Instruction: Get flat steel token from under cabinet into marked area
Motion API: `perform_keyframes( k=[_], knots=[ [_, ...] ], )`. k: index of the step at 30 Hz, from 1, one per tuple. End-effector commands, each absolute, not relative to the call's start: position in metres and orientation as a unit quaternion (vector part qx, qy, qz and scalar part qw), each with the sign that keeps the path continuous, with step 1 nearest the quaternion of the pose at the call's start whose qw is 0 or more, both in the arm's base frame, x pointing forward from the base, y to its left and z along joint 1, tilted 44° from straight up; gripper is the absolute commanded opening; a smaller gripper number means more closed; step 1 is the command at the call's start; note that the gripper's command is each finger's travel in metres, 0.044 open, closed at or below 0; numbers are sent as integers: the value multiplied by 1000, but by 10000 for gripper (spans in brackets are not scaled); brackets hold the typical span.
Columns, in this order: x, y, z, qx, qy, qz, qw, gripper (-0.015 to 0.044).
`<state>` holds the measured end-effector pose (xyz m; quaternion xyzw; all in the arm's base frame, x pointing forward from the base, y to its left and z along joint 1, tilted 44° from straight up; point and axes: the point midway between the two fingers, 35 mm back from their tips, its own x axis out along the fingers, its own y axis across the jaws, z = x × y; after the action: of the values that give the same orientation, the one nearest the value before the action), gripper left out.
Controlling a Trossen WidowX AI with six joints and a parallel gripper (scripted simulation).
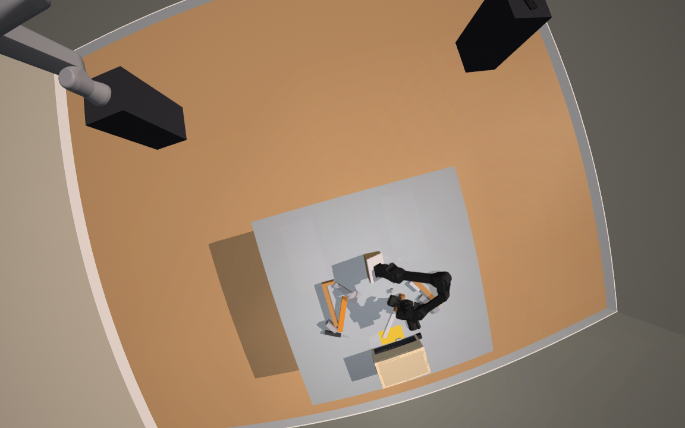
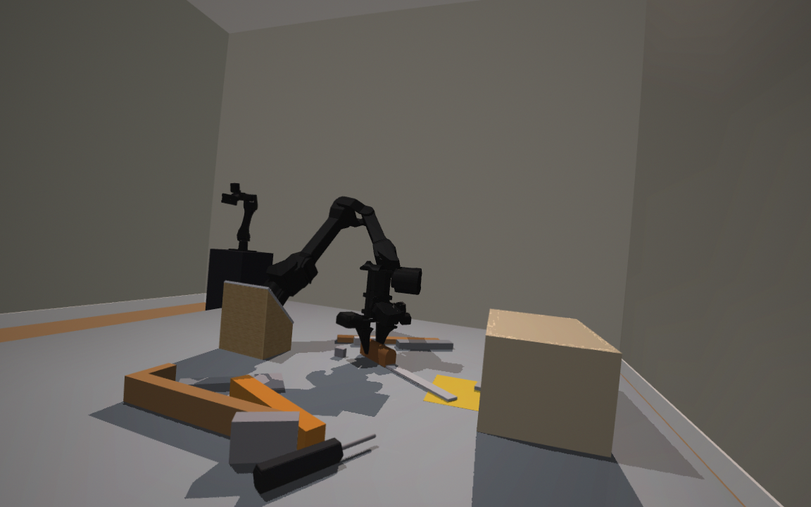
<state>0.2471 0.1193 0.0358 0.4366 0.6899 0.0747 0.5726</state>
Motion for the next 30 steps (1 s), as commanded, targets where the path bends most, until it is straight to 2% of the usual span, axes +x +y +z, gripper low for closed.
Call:
perform_keyframes(
  k=[1,30],
  knots=[
    [247,123,41,438,689,76,573,0],
    [240,149,65,439,688,77,573,0]
  ],
)
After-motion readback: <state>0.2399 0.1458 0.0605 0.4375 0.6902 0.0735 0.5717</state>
